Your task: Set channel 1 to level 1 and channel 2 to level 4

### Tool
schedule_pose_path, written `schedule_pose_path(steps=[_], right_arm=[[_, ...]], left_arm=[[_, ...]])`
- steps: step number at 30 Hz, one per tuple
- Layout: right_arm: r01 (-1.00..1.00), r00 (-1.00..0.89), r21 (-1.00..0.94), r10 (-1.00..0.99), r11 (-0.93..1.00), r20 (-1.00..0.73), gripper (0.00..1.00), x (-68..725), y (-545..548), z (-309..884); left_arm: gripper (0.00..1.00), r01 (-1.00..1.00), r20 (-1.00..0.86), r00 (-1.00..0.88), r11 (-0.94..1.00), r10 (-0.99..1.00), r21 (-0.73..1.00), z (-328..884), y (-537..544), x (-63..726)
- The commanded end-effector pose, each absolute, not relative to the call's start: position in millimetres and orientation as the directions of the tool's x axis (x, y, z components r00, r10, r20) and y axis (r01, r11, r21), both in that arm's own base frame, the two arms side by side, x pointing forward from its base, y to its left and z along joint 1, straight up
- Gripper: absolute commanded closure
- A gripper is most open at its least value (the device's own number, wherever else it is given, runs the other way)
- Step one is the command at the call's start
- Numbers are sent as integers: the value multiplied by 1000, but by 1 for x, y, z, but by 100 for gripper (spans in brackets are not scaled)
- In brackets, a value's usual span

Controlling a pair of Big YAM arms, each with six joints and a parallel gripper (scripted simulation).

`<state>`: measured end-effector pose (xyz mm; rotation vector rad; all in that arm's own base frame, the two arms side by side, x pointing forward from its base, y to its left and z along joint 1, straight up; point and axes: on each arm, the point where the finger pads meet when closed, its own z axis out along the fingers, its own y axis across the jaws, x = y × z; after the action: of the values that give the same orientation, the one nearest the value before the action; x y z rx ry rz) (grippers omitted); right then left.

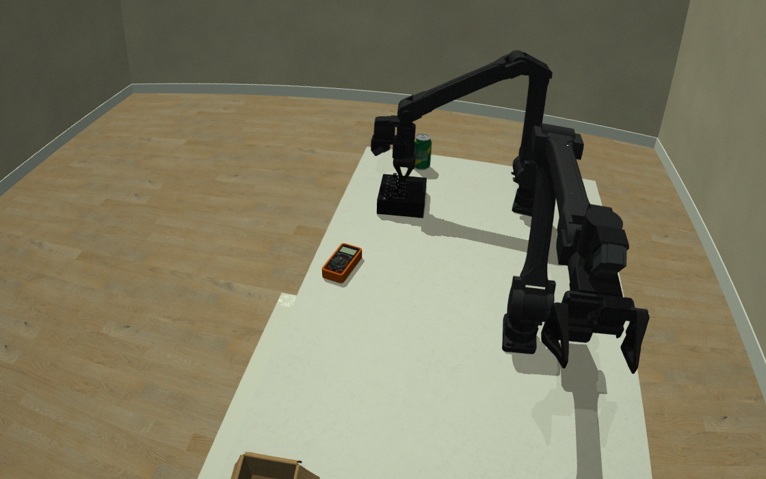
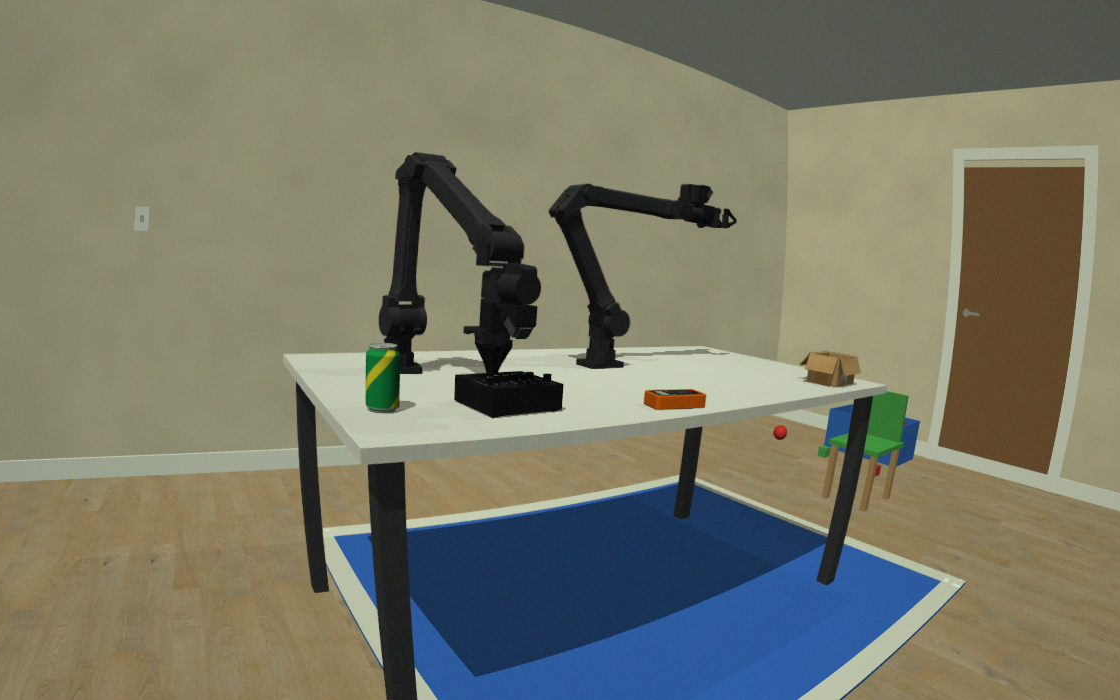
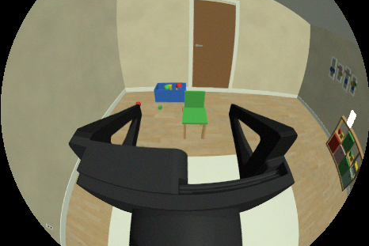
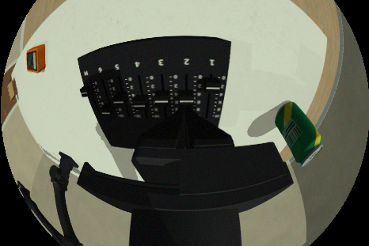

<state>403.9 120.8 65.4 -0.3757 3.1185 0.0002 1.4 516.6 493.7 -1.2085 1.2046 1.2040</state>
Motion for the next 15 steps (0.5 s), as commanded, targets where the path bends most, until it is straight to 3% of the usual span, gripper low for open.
schedule_pose_path(steps=[1,15], right_arm=[[-235,-972,1,-235,972,-25,100,404,118,75],[-235,-971,2,-235,972,-45,100,414,122,86]], left_arm=[[0,-1000,-997,-11,-7,74,11,532,522,-2],[0,-1000,-997,-11,-7,74,11,532,522,-2]])
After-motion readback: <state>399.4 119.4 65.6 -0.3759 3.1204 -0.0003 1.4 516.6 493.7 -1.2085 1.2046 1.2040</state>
